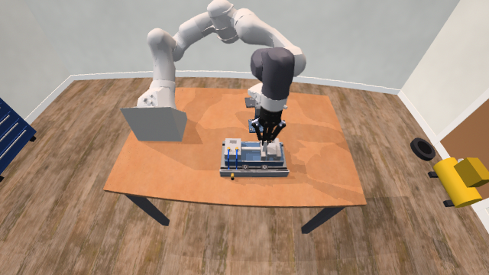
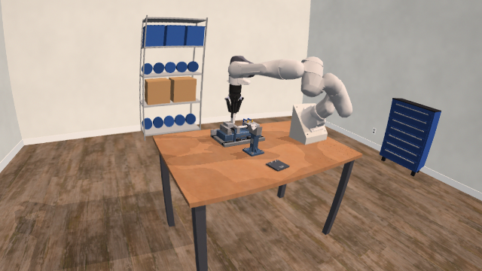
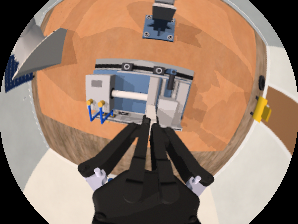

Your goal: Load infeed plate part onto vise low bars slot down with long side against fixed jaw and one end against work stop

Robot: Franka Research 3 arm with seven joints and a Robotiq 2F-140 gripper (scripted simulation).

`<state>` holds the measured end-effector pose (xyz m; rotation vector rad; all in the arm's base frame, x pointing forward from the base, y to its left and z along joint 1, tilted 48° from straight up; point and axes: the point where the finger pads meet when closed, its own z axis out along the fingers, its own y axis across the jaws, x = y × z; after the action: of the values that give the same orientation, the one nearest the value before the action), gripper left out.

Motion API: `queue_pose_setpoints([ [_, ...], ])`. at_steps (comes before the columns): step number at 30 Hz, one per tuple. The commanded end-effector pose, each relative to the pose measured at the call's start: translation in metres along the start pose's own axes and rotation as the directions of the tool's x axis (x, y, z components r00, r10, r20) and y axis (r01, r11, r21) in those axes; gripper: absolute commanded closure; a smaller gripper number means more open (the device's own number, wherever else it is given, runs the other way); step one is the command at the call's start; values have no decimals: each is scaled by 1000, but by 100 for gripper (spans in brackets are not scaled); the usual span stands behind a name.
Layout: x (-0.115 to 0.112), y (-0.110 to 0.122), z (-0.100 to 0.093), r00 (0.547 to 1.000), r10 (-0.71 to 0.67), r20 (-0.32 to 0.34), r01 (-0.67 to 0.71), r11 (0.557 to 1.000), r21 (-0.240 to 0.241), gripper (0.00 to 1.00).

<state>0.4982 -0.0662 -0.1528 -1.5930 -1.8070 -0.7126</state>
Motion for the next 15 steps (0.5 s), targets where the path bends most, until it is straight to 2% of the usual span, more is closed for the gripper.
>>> queue_pose_setpoints([
  [1,0,2,1,1000,0,0,0,1000,-3,100],
  [15,0,6,1,1000,0,0,0,1000,-3,100],
])
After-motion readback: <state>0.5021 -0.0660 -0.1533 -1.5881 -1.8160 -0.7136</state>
